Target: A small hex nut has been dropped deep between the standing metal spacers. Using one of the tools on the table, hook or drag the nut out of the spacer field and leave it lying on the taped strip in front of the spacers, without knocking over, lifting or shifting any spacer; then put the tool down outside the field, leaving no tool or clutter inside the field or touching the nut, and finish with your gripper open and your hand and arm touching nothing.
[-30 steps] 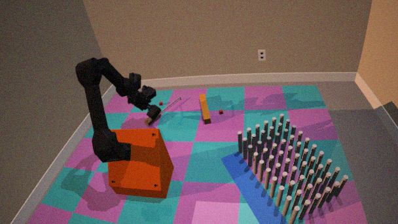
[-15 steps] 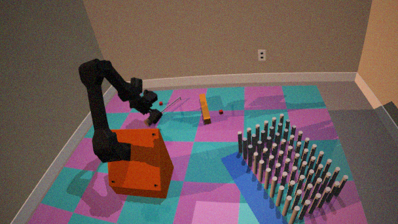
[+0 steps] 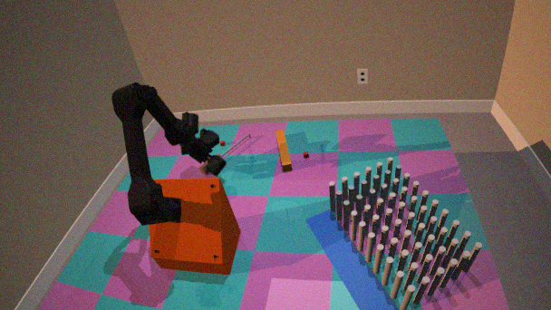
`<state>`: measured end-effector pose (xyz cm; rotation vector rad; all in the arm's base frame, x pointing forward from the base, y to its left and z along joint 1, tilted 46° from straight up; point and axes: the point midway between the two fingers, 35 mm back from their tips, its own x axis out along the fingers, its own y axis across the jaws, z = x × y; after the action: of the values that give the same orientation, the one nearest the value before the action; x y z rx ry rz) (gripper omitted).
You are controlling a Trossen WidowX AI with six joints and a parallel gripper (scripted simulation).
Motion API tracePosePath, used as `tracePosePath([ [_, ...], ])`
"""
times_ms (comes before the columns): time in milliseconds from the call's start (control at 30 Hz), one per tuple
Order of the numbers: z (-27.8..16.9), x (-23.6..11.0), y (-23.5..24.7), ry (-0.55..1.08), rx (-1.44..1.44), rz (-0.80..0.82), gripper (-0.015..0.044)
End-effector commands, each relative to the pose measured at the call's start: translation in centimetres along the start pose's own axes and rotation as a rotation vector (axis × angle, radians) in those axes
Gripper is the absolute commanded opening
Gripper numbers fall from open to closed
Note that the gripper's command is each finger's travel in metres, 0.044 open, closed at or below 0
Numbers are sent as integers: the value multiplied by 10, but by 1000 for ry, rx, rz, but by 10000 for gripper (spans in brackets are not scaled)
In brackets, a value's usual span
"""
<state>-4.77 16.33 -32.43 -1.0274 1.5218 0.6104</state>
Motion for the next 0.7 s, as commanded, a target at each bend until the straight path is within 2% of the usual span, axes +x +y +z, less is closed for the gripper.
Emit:
tracePosePath([
  [0,-2,1,-1,6,5,-2,233],
  [367,-2,1,-1,6,5,-2,160],
  [567,14,-17,7,-1,53,20,2],
  [667,22,-29,13,-2,51,20,0],
])
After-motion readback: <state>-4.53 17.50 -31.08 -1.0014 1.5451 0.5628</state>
